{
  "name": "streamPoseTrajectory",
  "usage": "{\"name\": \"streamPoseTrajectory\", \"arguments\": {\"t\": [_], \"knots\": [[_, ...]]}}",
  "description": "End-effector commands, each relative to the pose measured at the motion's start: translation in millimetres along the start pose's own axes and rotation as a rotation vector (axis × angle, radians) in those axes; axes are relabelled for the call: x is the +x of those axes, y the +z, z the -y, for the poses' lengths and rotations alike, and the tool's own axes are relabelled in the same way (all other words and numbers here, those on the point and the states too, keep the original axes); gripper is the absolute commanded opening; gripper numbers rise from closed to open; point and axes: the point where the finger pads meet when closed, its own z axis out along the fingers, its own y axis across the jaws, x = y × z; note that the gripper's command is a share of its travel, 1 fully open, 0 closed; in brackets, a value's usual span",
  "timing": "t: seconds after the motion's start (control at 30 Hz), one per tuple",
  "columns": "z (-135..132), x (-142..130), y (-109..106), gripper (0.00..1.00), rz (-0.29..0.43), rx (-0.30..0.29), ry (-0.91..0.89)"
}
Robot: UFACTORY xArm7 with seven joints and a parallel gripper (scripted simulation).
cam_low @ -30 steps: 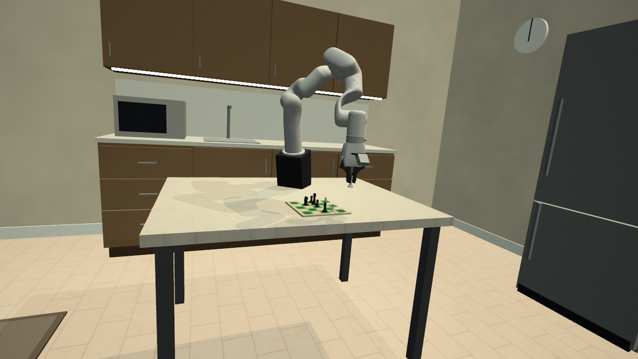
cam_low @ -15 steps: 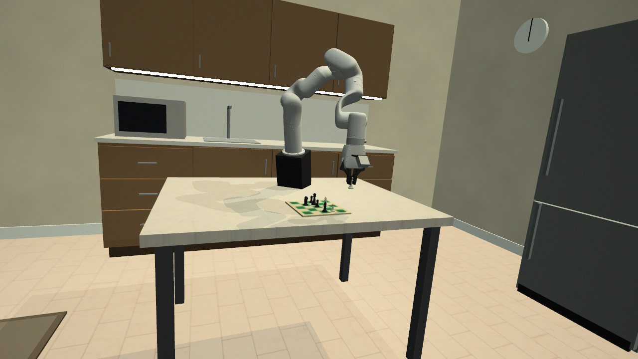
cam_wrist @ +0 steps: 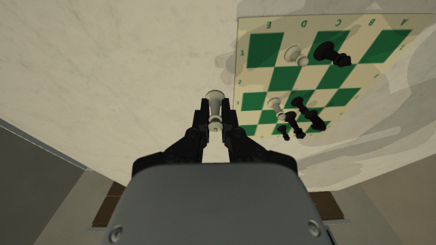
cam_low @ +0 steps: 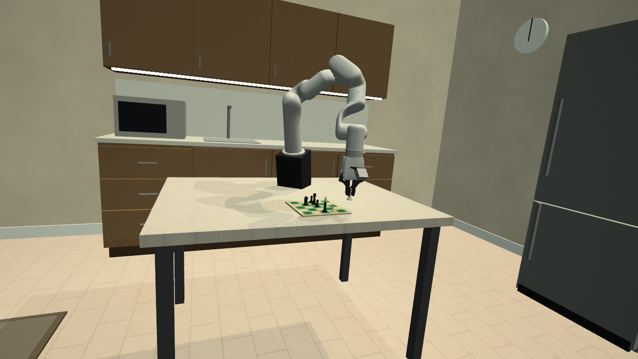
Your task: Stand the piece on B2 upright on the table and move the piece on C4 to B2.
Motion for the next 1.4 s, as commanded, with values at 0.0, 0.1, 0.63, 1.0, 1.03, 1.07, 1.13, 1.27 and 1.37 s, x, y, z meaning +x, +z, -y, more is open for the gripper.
{"name": "streamPoseTrajectory", "arguments": {"t": [0.0, 0.1, 0.63, 1.0, 1.03, 1.07, 1.13, 1.27, 1.37], "knots": [[1, 3, 18, 0.0, -0.006, 0.003, -0.001], [1, 3, 28, 0.0, -0.006, 0.003, -0.001], [1, 4, 37, 0.0, -0.006, 0.003, -0.001], [1, 4, 37, 0.0, -0.006, 0.003, -0.001], [1, 4, 37, 0.0, -0.006, 0.003, -0.001], [1, 4, 37, 0.0, -0.006, 0.003, -0.001], [1, 4, 37, 0.0, -0.006, 0.003, -0.001], [1, 4, 37, 0.0, -0.006, 0.003, -0.001], [1, 4, 37, 0.0, -0.006, 0.003, -0.001]]}}
